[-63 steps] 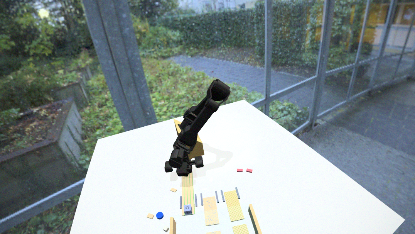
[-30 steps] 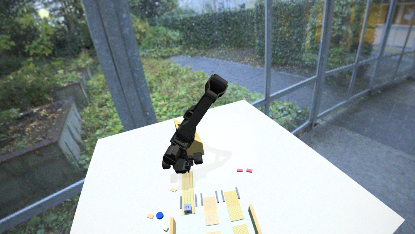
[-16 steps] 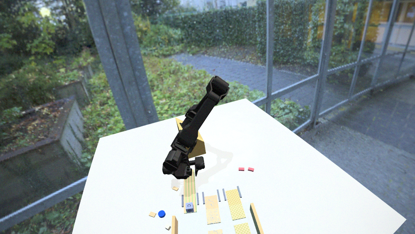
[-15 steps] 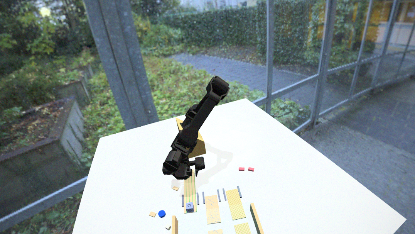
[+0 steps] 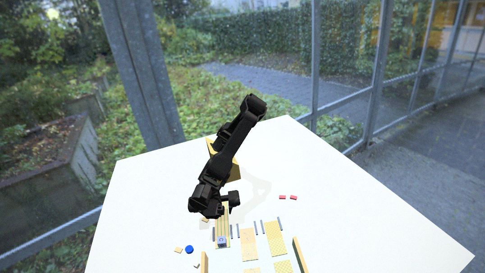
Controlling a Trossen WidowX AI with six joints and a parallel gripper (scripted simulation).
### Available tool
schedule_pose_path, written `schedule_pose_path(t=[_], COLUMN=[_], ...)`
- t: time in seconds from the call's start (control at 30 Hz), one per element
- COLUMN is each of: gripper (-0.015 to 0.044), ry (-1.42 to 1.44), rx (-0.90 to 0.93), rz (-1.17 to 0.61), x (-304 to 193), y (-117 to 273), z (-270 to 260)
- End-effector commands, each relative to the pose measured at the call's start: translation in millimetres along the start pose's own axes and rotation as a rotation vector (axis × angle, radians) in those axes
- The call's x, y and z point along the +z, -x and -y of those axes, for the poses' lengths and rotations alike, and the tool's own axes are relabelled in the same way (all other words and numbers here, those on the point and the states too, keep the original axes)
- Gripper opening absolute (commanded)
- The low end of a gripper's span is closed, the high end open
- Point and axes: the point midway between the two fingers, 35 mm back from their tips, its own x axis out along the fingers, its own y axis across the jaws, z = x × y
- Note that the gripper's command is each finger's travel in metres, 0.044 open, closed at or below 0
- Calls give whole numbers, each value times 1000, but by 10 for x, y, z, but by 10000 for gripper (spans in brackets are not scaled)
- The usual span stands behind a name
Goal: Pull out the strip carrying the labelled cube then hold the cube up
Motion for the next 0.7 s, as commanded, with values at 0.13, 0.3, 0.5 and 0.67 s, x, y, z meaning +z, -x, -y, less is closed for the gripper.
schedule_pose_path(t=[0.13,0.3,0.5,0.67], gripper=[440,440,440,440], ry=[-1,-1,0,1], rx=[3,3,3,3], rz=[5,6,7,7], x=[281,432,615,769], y=[38,58,83,106], z=[-13,-20,-32,-42])
